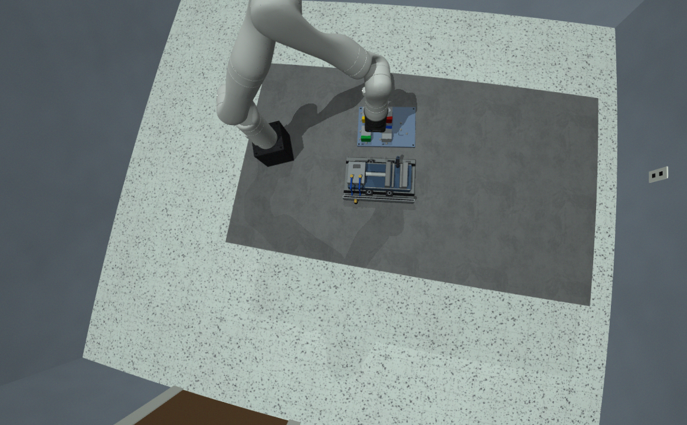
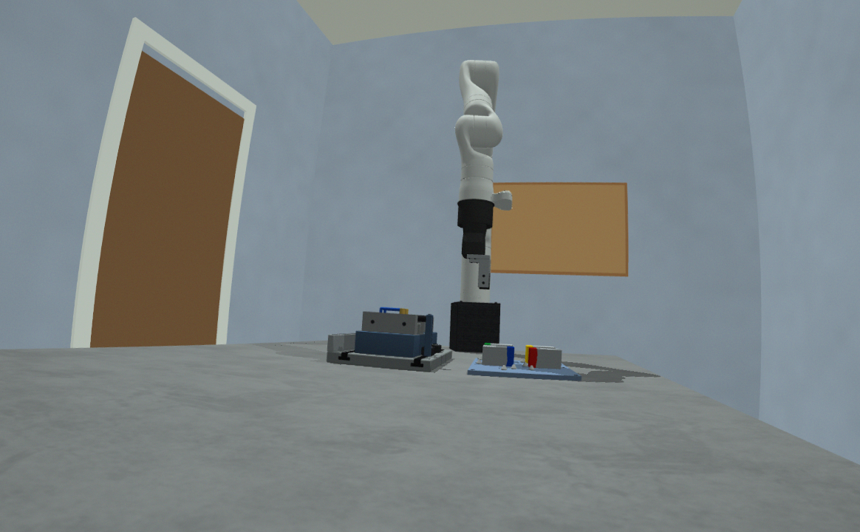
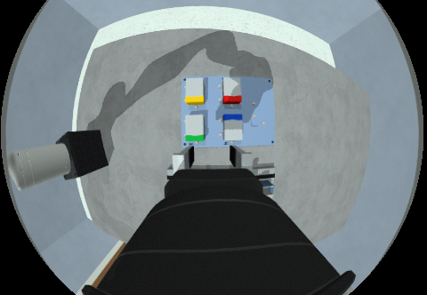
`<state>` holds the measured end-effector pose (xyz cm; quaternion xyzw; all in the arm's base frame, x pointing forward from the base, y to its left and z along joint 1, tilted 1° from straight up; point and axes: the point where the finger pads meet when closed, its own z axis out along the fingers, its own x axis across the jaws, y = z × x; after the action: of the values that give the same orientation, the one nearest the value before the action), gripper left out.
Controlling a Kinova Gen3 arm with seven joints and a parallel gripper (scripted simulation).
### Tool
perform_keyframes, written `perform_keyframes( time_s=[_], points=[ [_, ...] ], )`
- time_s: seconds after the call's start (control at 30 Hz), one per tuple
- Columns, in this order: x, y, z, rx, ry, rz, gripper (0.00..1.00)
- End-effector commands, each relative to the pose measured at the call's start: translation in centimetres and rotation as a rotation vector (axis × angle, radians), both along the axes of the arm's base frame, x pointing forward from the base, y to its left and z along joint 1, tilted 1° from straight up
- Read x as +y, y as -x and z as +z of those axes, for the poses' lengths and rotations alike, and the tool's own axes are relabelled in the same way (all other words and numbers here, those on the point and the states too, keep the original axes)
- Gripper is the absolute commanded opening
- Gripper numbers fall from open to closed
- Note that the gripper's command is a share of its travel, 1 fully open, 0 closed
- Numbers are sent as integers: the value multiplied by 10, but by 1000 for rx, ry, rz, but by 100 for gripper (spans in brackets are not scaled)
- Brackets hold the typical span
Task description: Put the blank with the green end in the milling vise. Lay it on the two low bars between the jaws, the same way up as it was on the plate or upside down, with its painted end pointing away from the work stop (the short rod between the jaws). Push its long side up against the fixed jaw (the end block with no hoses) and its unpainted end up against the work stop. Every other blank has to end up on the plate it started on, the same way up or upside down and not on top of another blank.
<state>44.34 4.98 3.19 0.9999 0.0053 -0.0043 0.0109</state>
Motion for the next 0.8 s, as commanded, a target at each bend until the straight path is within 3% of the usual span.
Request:
perform_keyframes(
  time_s=[0.0, 0.77],
  points=[
    [8, -4, 13, -16, -2, 8, 100],
    [39, -2, 65, -16, -2, 7, 100]
  ],
)
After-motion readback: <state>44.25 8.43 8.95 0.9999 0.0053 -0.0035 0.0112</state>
